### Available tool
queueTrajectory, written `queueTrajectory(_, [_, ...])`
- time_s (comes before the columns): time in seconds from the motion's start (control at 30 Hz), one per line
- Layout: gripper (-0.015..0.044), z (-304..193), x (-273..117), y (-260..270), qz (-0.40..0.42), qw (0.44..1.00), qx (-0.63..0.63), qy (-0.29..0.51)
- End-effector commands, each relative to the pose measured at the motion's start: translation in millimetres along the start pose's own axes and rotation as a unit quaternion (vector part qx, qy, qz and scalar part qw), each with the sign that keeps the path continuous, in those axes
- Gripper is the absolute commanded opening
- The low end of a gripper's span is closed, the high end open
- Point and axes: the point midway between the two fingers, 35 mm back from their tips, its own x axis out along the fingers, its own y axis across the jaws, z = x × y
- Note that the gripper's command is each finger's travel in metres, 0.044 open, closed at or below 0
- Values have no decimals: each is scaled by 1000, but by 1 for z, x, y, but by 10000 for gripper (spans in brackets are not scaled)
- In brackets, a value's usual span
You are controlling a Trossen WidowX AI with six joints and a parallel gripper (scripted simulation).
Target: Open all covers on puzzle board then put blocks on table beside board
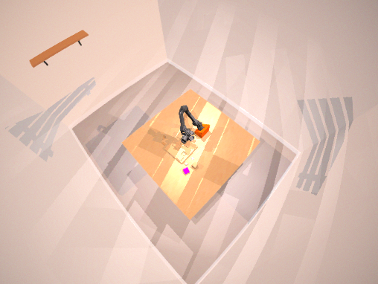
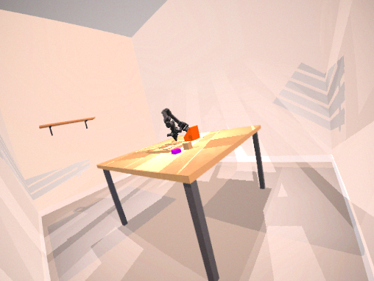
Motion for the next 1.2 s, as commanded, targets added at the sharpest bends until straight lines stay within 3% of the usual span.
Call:
queueTrajectory(0.0, [0,0,-7,-2,-3,1000,5,-4])
queueTrajectory(0.7, [0,-1,-27,0,0,1000,9,0])
queueTrajectory(0.8, [0,-6,-30,-11,0,990,139,-1])
queueTrajectory(0.93, [0,-16,-33,-29,0,934,357,-4])
queueTrajectory(1.17, [0,-37,-38,-58,2,725,689,-6])
